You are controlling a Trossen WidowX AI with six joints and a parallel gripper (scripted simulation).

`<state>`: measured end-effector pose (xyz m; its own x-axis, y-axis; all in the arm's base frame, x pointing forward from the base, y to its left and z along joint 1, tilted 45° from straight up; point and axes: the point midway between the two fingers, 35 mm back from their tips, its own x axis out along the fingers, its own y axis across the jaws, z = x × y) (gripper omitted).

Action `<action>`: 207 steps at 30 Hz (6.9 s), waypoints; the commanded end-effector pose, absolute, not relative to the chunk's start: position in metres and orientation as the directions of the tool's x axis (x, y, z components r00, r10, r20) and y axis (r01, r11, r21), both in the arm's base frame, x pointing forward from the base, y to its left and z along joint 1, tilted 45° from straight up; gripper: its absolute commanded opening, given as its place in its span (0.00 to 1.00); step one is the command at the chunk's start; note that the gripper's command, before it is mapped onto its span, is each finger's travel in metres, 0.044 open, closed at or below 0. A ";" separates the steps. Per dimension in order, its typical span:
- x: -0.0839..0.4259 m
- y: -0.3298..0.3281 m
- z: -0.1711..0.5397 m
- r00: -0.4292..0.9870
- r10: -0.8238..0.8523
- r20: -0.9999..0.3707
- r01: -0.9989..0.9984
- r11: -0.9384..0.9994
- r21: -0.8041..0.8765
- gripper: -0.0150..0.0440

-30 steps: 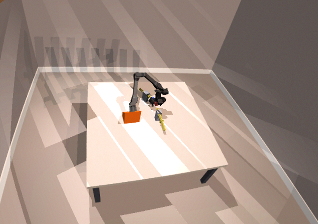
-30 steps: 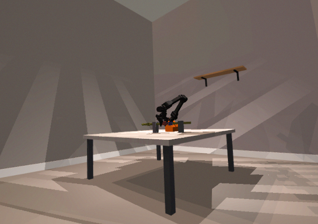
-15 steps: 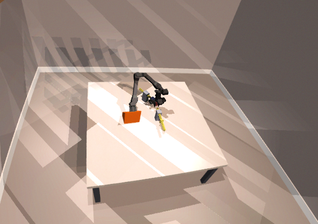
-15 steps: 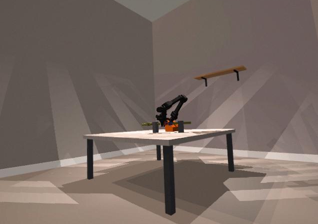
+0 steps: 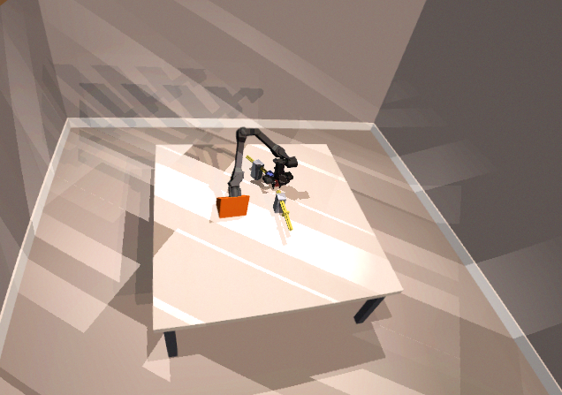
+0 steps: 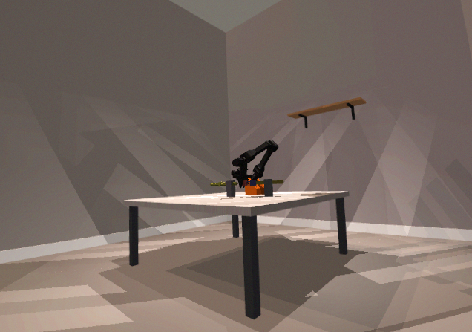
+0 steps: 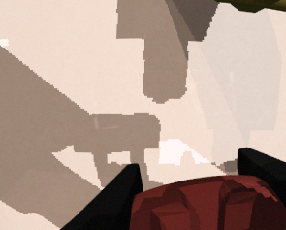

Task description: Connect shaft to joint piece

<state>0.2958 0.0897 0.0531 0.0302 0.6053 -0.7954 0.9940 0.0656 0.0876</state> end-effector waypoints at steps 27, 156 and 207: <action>0.296 0.090 0.053 0.029 0.608 -0.794 0.994 0.063 0.085 0.56; 0.288 0.094 0.049 0.018 0.695 -0.719 0.999 -0.046 -0.019 1.00; 0.292 0.008 0.131 0.014 0.658 -0.753 0.656 0.562 0.503 1.00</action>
